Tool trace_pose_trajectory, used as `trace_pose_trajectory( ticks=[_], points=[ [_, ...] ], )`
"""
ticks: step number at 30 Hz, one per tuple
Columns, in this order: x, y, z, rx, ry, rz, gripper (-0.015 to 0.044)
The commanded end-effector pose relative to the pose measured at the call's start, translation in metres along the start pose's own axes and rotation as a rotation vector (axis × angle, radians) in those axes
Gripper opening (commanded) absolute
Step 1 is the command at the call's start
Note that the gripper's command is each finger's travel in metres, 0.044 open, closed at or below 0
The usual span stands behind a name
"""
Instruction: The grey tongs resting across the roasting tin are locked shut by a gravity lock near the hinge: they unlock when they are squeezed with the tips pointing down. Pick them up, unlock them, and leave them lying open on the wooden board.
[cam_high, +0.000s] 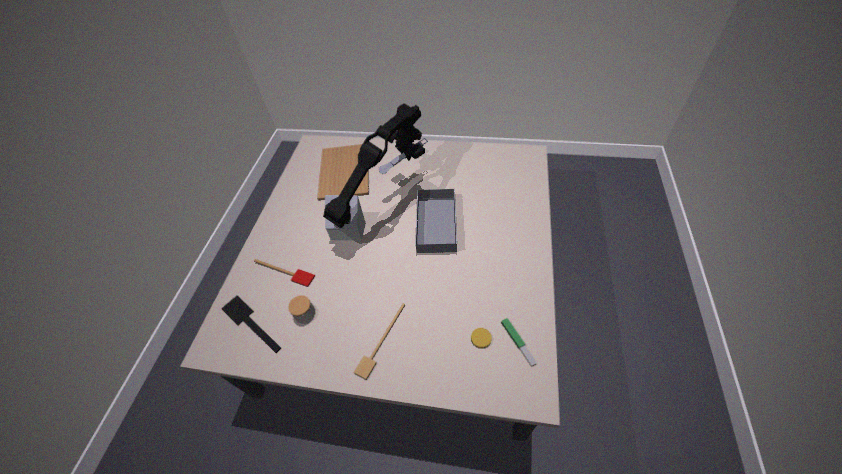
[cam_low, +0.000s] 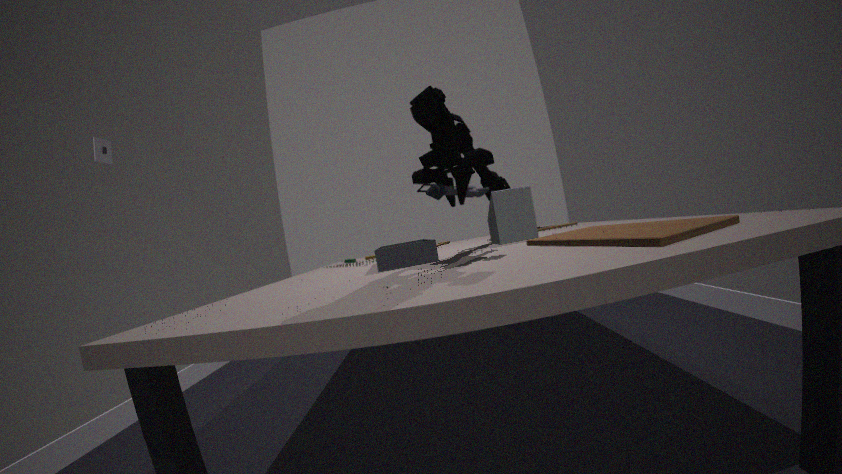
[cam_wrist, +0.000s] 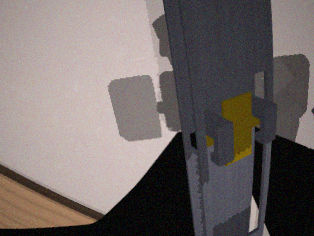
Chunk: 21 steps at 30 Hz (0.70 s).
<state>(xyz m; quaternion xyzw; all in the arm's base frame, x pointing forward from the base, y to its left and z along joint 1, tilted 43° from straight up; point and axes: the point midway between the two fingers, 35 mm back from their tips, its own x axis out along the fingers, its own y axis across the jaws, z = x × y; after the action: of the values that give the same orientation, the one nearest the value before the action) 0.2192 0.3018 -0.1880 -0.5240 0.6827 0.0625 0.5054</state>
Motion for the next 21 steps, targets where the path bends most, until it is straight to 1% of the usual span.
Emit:
trace_pose_trajectory(
  ticks=[1, 11, 21],
  points=[
    [-0.012, 0.034, -0.005, -0.079, -0.033, 0.01, -0.015],
    [-0.023, 0.106, -0.03, -0.26, -0.063, 0.032, -0.015],
    [-0.027, 0.175, -0.068, -0.458, -0.083, 0.047, -0.015]
  ],
)
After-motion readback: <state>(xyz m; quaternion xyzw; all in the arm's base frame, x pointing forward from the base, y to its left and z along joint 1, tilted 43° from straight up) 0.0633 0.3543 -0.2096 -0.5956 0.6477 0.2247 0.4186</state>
